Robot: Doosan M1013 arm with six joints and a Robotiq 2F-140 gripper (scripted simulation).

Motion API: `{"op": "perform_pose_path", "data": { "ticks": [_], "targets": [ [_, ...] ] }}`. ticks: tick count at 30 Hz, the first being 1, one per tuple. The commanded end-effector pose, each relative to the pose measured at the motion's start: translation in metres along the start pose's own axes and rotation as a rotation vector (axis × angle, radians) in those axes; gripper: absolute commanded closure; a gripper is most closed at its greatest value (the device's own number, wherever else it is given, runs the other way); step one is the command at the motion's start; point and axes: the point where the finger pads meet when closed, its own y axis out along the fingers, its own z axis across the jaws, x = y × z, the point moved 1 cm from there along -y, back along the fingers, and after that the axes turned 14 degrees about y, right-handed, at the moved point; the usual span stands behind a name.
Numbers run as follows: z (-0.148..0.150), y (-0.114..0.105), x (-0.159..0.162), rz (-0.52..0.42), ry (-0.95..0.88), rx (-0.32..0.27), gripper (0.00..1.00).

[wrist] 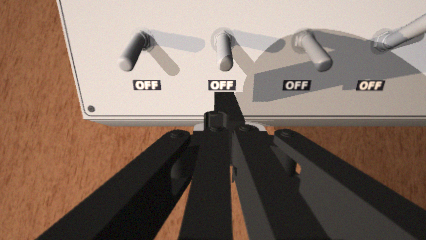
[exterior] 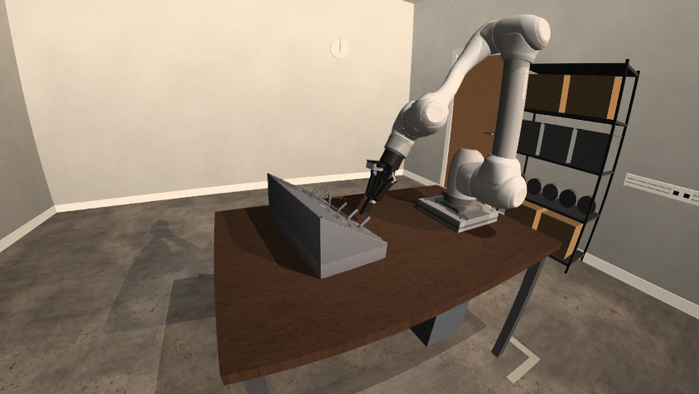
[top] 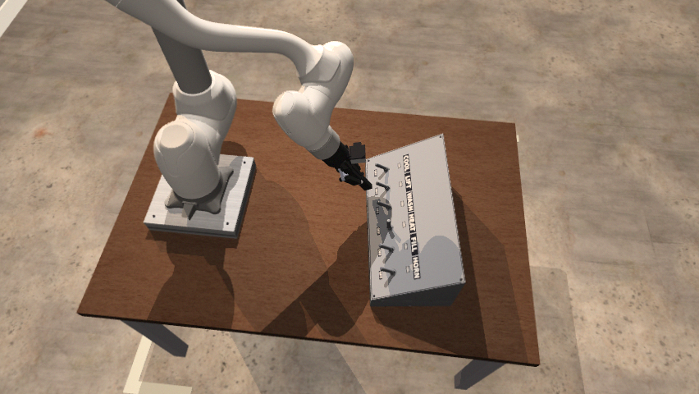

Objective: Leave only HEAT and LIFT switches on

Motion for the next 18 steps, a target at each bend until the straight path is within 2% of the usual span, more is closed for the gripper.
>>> {"op": "perform_pose_path", "data": {
  "ticks": [1, 18],
  "targets": [
    [-0.0015, 0.0016, 0.0046, -0.001, -0.002, -0.001, 0.90],
    [-0.0024, 0.0011, -0.0012, 0.001, -0.003, 0.000, 0.90]
  ]
}}
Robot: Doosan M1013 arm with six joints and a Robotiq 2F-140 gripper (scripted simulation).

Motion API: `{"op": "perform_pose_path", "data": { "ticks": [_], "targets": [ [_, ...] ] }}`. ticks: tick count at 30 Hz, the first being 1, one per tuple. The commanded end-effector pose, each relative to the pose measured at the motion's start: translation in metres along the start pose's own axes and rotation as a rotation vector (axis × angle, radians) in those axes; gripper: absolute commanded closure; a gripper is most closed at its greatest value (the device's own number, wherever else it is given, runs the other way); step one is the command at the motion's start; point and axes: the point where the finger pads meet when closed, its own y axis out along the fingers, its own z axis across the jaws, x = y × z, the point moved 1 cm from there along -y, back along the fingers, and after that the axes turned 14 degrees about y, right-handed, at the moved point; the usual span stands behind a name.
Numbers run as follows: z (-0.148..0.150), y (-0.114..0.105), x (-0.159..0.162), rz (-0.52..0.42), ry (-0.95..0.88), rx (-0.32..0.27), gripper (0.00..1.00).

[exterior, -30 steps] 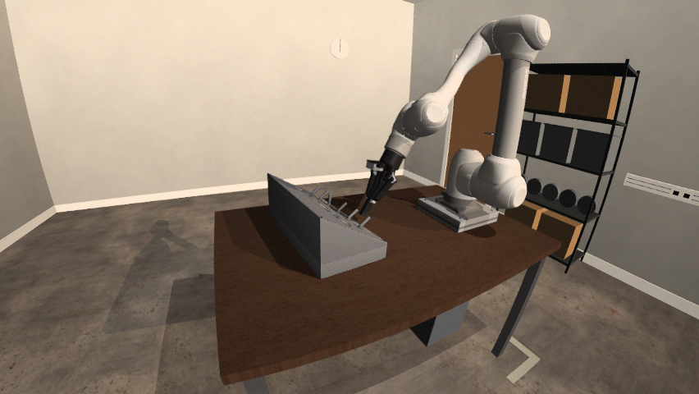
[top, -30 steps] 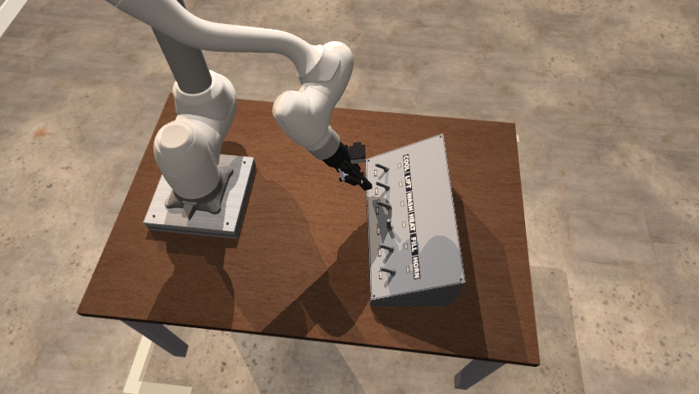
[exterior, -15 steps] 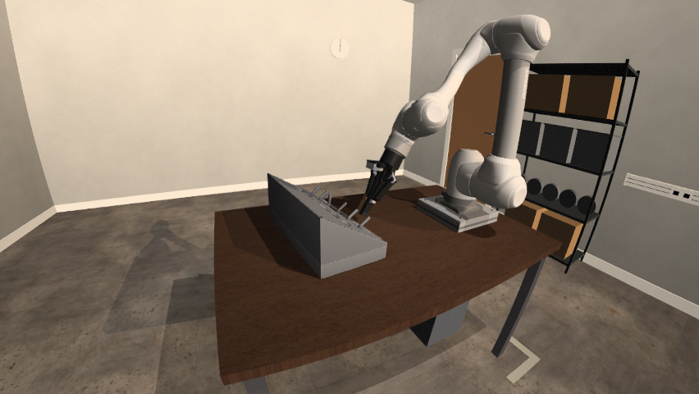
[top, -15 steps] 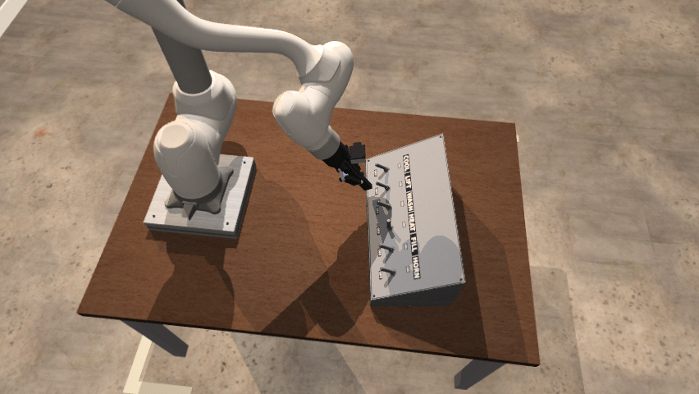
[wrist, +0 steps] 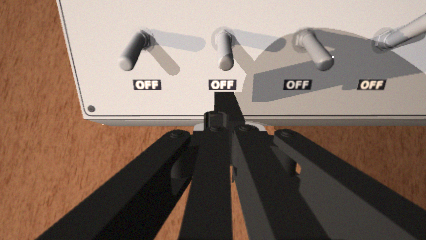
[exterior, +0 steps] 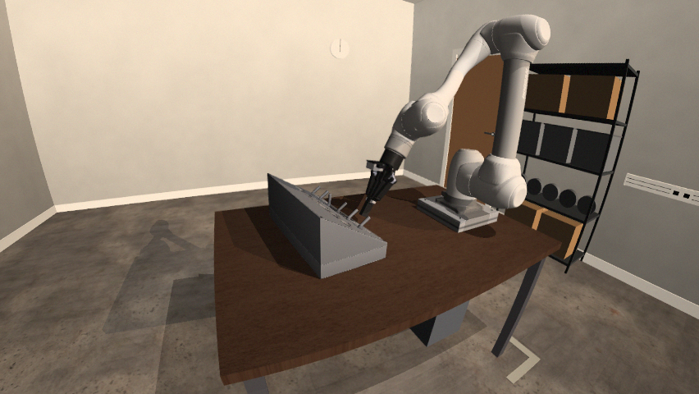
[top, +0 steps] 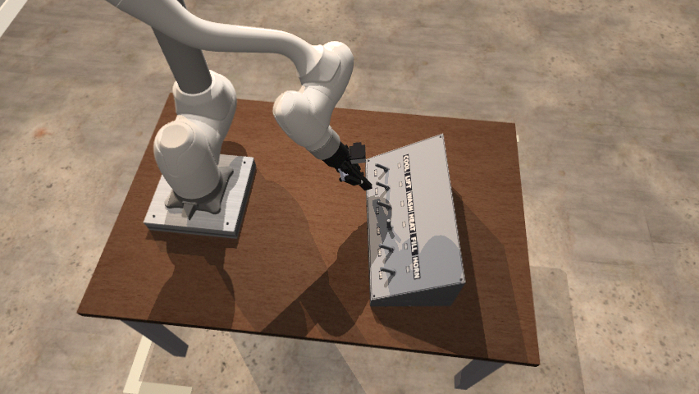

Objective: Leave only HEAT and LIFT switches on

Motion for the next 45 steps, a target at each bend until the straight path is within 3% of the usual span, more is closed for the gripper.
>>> {"op": "perform_pose_path", "data": {
  "ticks": [1, 45],
  "targets": [
    [-0.002, 0.000, -0.002, 0.003, -0.005, 0.000, 0.90],
    [-0.011, 0.000, -0.033, -0.001, -0.005, -0.002, 0.90]
  ]
}}
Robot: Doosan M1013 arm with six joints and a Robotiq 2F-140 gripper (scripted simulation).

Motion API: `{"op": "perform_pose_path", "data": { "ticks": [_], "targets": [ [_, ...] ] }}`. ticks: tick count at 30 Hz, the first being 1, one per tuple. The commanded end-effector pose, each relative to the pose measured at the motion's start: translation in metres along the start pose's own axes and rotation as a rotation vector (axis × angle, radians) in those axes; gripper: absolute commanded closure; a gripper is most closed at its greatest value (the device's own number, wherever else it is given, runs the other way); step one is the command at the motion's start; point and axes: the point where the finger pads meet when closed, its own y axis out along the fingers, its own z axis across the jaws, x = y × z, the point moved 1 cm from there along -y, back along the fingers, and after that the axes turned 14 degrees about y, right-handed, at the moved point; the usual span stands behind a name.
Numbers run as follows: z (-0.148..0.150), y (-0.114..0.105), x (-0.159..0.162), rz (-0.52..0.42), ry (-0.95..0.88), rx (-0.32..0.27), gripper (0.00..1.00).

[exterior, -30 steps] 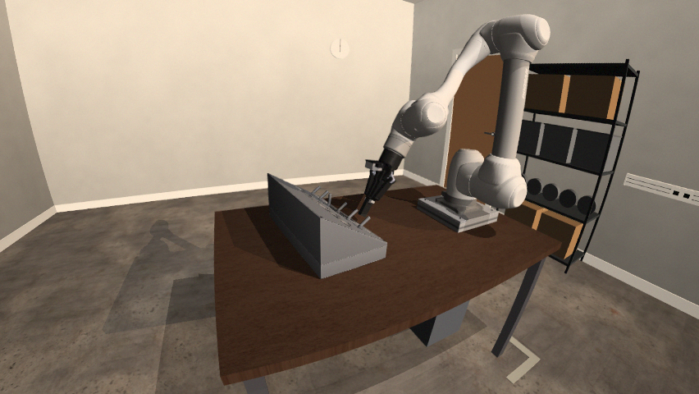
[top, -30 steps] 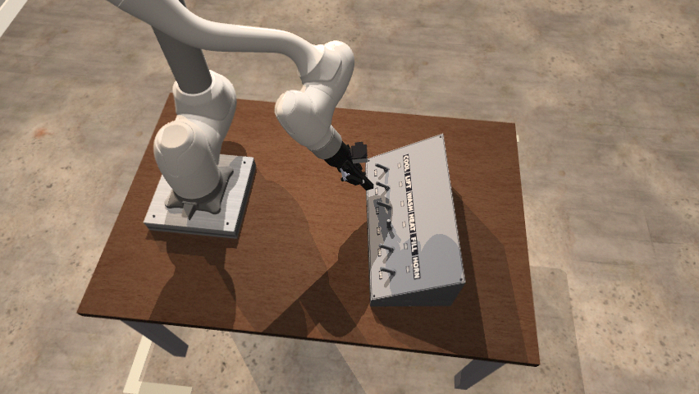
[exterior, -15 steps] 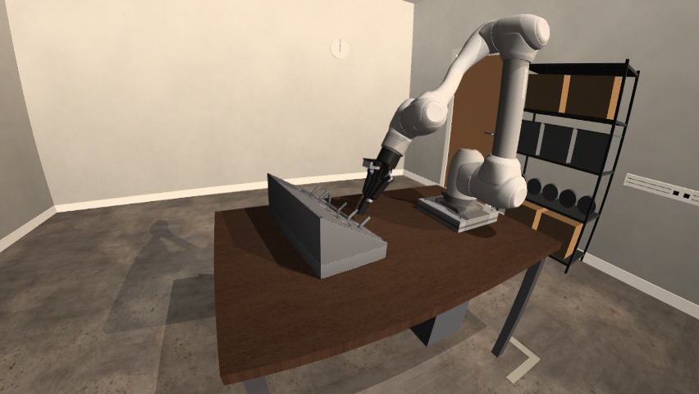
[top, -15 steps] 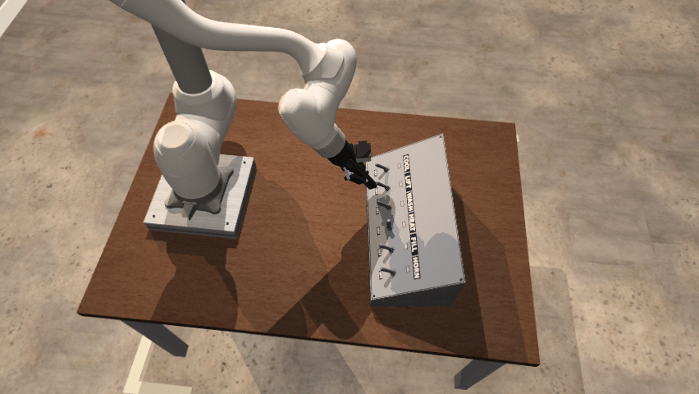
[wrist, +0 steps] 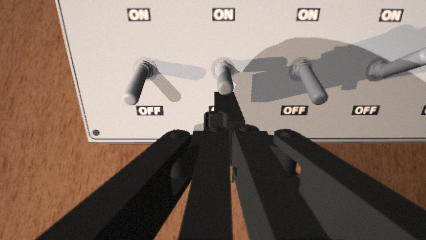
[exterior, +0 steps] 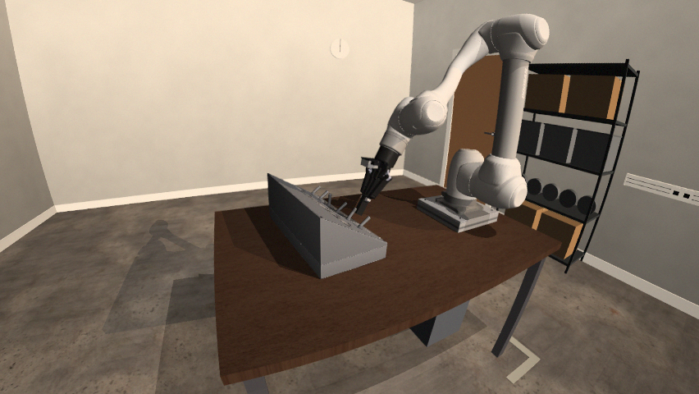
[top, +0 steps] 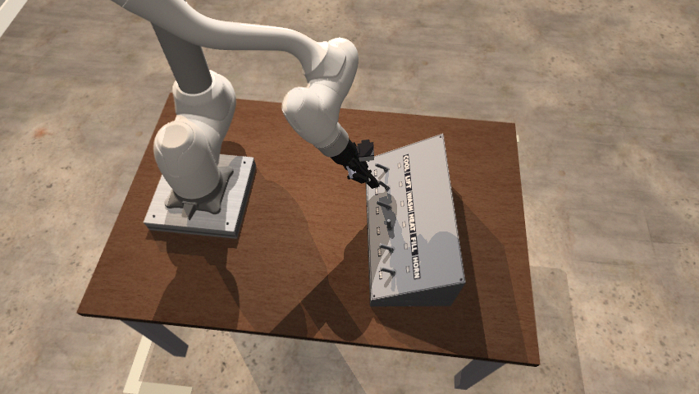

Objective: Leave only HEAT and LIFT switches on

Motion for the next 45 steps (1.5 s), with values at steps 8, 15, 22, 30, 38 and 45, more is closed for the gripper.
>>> {"op": "perform_pose_path", "data": {
  "ticks": [8, 15, 22, 30, 38, 45],
  "targets": [
    [-0.005, -0.001, -0.010, 0.003, -0.006, -0.003, 0.90],
    [-0.005, -0.001, -0.012, 0.003, -0.007, -0.003, 0.90],
    [-0.005, -0.001, -0.012, 0.003, -0.007, -0.003, 0.90],
    [-0.005, -0.001, -0.012, 0.003, -0.007, -0.003, 0.90],
    [-0.002, -0.002, -0.003, 0.007, -0.004, -0.002, 0.90],
    [0.001, -0.001, 0.004, 0.007, -0.002, -0.001, 0.90]
  ]
}}
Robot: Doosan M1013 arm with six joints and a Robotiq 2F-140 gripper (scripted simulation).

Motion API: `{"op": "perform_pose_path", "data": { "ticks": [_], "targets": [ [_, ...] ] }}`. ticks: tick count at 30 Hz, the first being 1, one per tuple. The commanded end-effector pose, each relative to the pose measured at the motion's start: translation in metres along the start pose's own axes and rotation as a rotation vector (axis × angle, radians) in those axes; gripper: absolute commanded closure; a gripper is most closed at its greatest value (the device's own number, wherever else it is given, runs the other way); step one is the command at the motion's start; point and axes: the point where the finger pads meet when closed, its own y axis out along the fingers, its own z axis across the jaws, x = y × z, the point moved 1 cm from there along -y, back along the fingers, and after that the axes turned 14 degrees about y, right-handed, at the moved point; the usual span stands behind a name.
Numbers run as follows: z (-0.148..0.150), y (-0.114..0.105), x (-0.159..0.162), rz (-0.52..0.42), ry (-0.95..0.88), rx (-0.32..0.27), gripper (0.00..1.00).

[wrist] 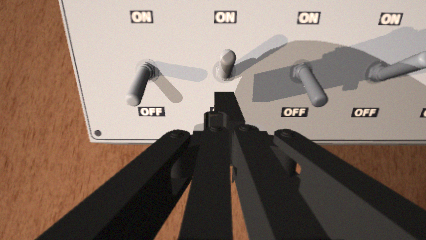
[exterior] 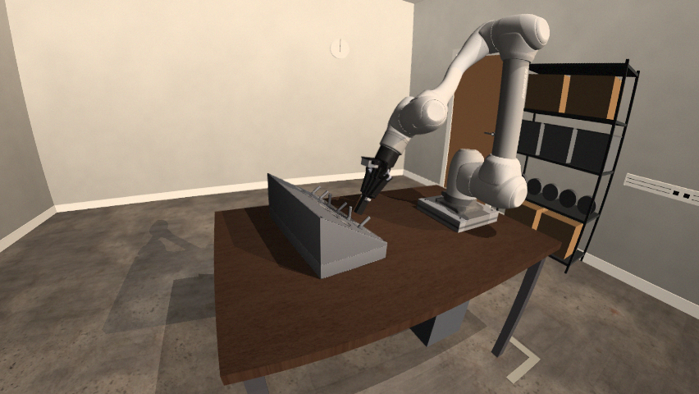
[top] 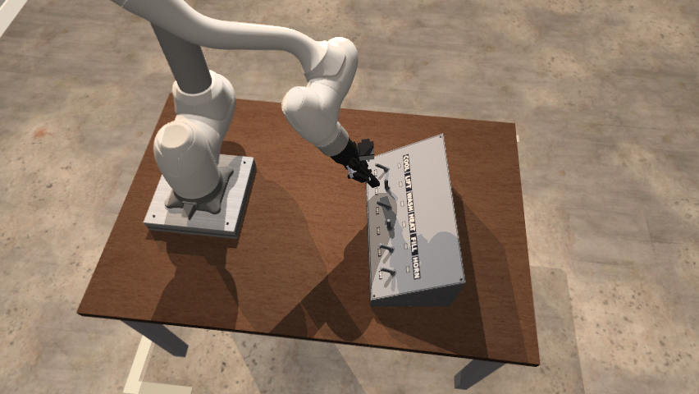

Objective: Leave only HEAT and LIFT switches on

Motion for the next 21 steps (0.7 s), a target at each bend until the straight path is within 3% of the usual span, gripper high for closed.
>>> {"op": "perform_pose_path", "data": {
  "ticks": [1, 13, 21],
  "targets": [
    [0.003, 0.000, 0.006, 0.004, 0.004, 0.001, 0.90],
    [0.003, -0.012, 0.009, -0.004, 0.005, 0.002, 0.90],
    [0.003, -0.059, 0.003, 0.003, 0.005, 0.002, 0.90]
  ]
}}
